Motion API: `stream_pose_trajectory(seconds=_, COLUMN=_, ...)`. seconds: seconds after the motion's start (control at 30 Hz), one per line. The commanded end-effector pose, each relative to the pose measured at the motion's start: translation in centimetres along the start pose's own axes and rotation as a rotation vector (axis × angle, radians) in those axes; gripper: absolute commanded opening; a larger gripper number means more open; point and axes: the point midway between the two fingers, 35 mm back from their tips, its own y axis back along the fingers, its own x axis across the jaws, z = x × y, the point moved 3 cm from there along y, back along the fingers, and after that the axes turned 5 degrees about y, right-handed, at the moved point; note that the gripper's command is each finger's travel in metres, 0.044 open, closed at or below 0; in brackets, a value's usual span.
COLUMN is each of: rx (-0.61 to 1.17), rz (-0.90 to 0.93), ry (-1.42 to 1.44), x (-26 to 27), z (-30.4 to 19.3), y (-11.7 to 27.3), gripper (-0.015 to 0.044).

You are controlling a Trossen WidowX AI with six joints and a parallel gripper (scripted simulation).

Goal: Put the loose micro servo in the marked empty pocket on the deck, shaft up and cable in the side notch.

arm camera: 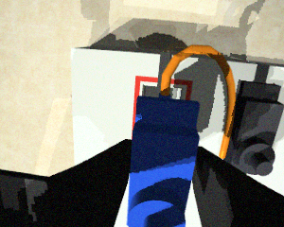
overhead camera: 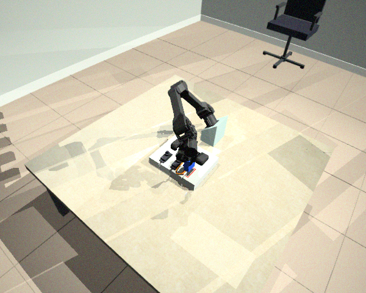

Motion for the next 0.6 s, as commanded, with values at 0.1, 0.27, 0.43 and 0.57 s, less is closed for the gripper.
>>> stream_pose_trajectory(seconds=0.1, rx=-0.011, rz=-0.002, ry=0.001, x=0.0, z=0.3, y=-0.7, gripper=0.0000)
stream_pose_trajectory(seconds=0.27, rx=-0.011, rz=-0.002, ry=0.001, x=0.0, z=0.3, y=-1.4, gripper=0.0000)
stream_pose_trajectory(seconds=0.43, rx=-0.011, rz=-0.003, ry=0.001, x=0.0, z=0.3, y=-1.6, gripper=0.0000)
stream_pose_trajectory(seconds=0.57, rx=-0.011, rz=-0.003, ry=0.001, x=0.0, z=0.3, y=-1.6, gripper=0.0000)
